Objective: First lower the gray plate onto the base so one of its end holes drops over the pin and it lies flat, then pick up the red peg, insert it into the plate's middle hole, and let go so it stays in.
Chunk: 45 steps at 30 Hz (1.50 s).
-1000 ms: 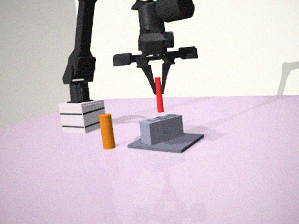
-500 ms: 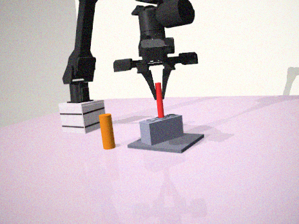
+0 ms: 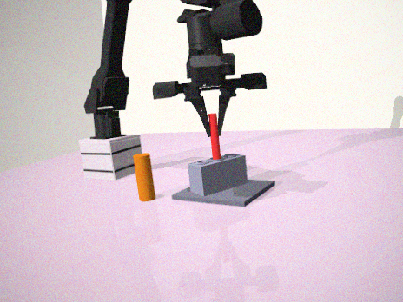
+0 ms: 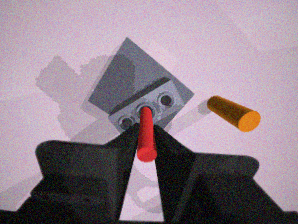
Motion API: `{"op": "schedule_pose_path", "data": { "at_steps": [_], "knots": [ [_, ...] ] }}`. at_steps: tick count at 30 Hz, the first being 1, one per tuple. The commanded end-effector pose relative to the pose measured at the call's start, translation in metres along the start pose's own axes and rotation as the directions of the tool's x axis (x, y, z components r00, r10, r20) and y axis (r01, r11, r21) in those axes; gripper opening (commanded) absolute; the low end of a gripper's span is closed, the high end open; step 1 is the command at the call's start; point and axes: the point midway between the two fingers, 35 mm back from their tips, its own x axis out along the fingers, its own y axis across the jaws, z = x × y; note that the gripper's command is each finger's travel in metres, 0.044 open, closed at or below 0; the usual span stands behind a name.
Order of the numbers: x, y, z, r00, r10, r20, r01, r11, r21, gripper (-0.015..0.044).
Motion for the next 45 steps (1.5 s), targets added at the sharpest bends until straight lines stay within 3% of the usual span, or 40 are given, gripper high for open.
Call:
{"op": "schedule_pose_path", "data": {
  "at_steps": [1,37,42,45],
  "knots": [
    [0.0007,0.0007,0.0005,1.0,0.001,0.001,-0.001,1.0,0.0,0.0],
    [0.0019,-0.0002,0.0002,1.0,-0.001,0.0,0.001,1.0,0.0,0.0],
    [0.0019,-0.0002,0.0002,1.0,-0.001,0.0,0.001,1.0,0.0,0.0131],
    [0.0019,-0.0002,0.0002,1.0,-0.001,0.0,0.001,1.0,0.0,0.015]
  ]
}}
